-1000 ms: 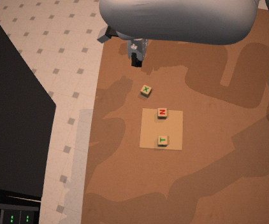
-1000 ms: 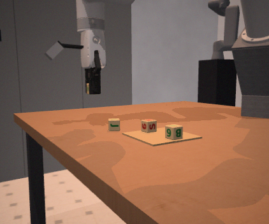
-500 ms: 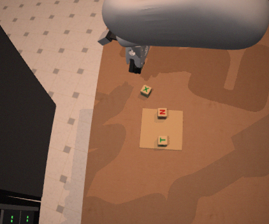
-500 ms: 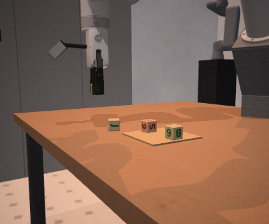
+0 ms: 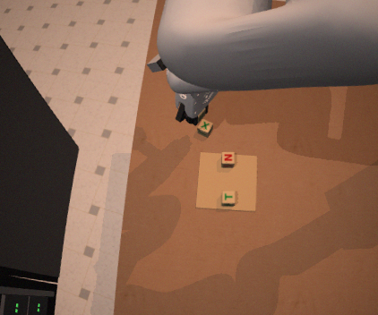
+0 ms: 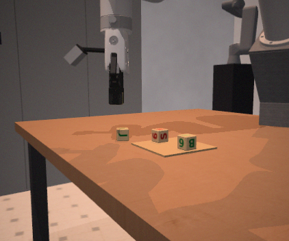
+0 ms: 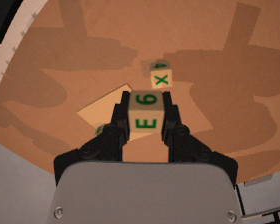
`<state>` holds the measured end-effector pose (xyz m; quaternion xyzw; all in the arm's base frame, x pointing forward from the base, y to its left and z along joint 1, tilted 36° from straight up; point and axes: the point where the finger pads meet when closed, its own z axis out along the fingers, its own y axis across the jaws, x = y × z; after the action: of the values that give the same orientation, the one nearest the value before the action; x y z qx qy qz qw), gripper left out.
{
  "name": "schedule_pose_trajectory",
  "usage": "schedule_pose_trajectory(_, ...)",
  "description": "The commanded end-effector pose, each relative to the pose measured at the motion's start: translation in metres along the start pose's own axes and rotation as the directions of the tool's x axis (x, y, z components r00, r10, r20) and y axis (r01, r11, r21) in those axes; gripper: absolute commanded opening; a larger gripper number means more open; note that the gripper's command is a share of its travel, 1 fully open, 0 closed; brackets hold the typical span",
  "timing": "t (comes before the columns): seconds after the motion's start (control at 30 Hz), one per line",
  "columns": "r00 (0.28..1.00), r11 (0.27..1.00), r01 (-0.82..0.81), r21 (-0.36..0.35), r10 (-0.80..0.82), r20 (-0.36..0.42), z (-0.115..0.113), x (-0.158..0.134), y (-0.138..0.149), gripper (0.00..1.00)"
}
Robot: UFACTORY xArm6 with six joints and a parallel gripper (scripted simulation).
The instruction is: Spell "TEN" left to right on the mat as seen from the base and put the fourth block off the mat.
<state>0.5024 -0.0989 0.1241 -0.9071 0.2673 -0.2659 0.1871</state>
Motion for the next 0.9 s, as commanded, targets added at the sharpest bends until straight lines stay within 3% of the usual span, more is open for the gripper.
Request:
schedule_pose_trajectory(0.0,0.990,0.990,-0.138,-0.008,0.138,-0.006,0.000,-0.016,-0.015,0.27)
schedule_pose_trajectory(0.53,0.910,0.910,-0.415,-0.008,0.415,-0.007,-0.002,-0.056,-0.038,0.27)
schedule_pose_trajectory(0.87,0.782,0.782,-0.623,-0.016,0.623,-0.009,-0.005,-0.092,-0.050,0.27)
